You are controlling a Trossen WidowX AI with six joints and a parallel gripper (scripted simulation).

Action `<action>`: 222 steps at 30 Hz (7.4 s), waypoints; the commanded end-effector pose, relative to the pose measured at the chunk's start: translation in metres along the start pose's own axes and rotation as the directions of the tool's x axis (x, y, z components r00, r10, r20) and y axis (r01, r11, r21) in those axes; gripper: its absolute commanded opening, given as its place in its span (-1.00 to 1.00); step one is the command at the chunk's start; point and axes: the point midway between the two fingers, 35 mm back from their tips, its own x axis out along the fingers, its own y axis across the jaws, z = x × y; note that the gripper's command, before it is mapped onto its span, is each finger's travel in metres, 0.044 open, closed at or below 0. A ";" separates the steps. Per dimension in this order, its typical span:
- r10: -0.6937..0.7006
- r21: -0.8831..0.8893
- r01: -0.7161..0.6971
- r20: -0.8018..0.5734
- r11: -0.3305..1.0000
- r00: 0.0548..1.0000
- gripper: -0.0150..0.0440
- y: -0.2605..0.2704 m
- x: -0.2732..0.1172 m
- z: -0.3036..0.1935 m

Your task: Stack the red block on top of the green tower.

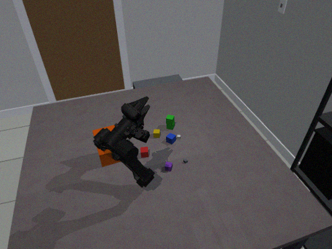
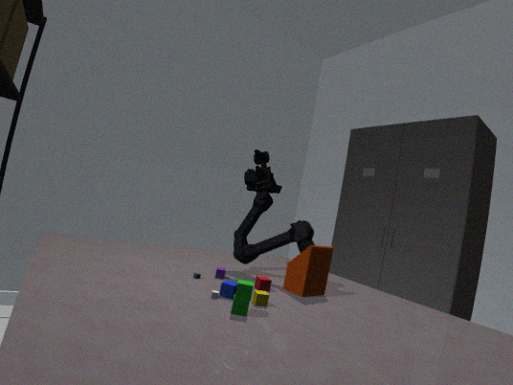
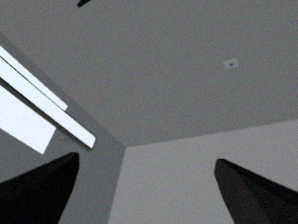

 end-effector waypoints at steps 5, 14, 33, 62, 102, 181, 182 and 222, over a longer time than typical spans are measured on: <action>0.015 -0.060 -0.013 0.024 0.998 1.000 1.00 0.005 0.000 -0.008; 0.005 -0.308 0.025 0.095 0.951 0.995 1.00 0.009 0.009 -0.042; -0.263 -0.762 0.360 0.254 0.538 0.931 1.00 -0.066 0.075 -0.096; -0.865 -0.679 0.654 0.496 -0.333 0.074 1.00 -0.299 0.045 -0.023; -0.824 -0.590 0.576 0.374 -0.566 -0.426 1.00 -0.402 -0.057 0.016; -0.824 -0.590 0.576 0.374 -0.566 -0.426 -0.49 -0.362 -0.036 -0.003; -0.824 -0.590 0.576 0.374 -0.566 -0.426 -0.49 -0.358 -0.034 -0.005; -0.826 -0.592 0.577 0.373 -0.562 -0.422 -0.49 -0.355 0.084 -0.012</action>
